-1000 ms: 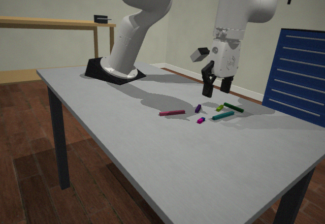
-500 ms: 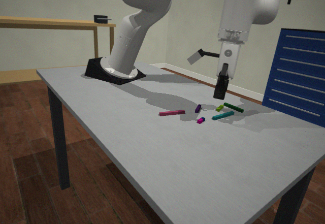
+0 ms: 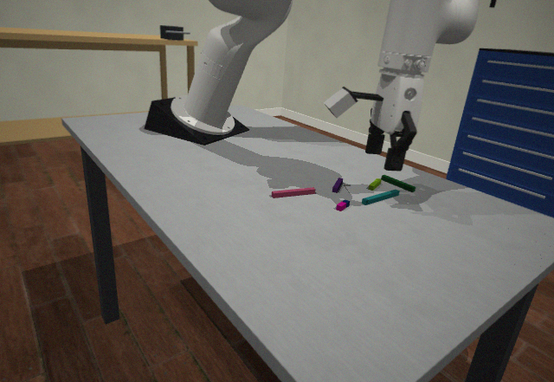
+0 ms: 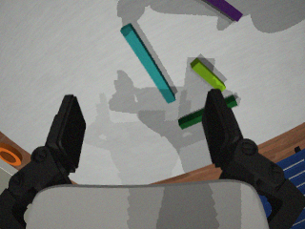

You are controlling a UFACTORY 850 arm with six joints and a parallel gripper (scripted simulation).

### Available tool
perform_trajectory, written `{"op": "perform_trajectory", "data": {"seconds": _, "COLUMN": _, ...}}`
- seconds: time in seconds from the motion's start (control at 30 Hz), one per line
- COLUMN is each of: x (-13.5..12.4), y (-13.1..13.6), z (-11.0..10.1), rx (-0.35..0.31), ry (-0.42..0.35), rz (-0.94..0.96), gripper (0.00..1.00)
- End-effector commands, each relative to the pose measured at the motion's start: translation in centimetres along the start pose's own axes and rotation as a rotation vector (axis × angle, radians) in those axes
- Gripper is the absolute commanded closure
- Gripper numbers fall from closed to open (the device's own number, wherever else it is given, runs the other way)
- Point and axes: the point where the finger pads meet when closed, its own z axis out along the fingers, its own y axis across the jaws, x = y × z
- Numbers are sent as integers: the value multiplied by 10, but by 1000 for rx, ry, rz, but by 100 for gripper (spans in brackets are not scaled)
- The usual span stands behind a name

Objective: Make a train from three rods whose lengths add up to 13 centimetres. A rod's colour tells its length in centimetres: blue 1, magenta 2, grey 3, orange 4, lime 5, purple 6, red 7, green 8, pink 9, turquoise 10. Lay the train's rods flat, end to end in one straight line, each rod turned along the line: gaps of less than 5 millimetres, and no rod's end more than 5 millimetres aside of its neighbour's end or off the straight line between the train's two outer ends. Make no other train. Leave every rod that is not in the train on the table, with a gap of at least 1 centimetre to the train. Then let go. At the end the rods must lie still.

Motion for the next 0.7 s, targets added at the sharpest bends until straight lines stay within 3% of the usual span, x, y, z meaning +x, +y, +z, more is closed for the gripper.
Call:
{"op": "perform_trajectory", "data": {"seconds": 0.0, "x": -6, "y": 2, "z": 0, "rx": -4, "ry": -31, "rz": -165, "gripper": 0}}
{"op": "perform_trajectory", "data": {"seconds": 0.33, "x": -16, "y": 8, "z": 2, "rx": 2, "ry": -33, "rz": -436, "gripper": 0}}
{"op": "perform_trajectory", "data": {"seconds": 0.63, "x": -18, "y": 9, "z": 2, "rx": 3, "ry": -33, "rz": -476, "gripper": 0}}
{"op": "perform_trajectory", "data": {"seconds": 0.67, "x": -18, "y": 9, "z": 2, "rx": 3, "ry": -33, "rz": -476, "gripper": 76}}
